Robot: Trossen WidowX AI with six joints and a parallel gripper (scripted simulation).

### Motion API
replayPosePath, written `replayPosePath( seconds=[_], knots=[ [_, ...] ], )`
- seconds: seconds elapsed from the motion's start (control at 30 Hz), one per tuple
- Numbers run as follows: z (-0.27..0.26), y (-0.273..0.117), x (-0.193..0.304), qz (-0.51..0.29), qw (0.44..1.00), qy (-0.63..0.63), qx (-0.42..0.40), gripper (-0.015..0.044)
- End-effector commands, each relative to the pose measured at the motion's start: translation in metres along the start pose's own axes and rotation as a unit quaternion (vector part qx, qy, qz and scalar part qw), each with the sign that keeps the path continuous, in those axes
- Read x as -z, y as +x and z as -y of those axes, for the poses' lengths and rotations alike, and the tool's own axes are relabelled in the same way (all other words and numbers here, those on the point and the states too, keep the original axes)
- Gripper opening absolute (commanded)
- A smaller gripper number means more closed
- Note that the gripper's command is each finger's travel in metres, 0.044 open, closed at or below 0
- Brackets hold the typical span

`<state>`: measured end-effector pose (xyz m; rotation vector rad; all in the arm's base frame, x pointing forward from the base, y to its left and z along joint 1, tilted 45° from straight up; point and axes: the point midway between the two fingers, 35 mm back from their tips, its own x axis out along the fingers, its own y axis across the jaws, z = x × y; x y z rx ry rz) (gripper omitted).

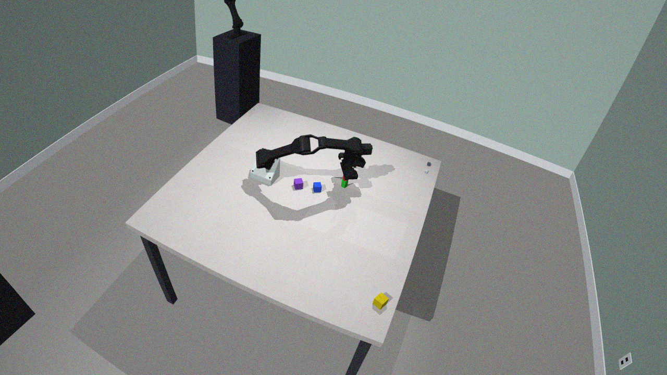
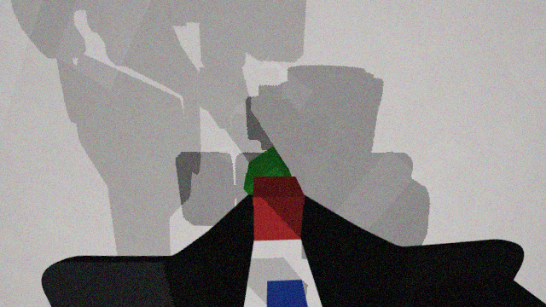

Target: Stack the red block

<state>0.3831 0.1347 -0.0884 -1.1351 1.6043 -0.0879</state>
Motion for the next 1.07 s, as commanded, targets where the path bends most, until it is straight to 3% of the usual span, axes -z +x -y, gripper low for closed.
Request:
replayPosePath(
  seconds=[0.0,0.37,1.03],
  knots=[
    [0.0,0.0011,0.0002,0.0,1.0,0.0,0.0,0.0157],
    [0.0,0.0011,0.0002,0.0,1.0,0.0,0.0,0.044],
    [0.0,0.0011,0.0002,0.0,1.0,0.0,0.0,0.044]
  ],
)
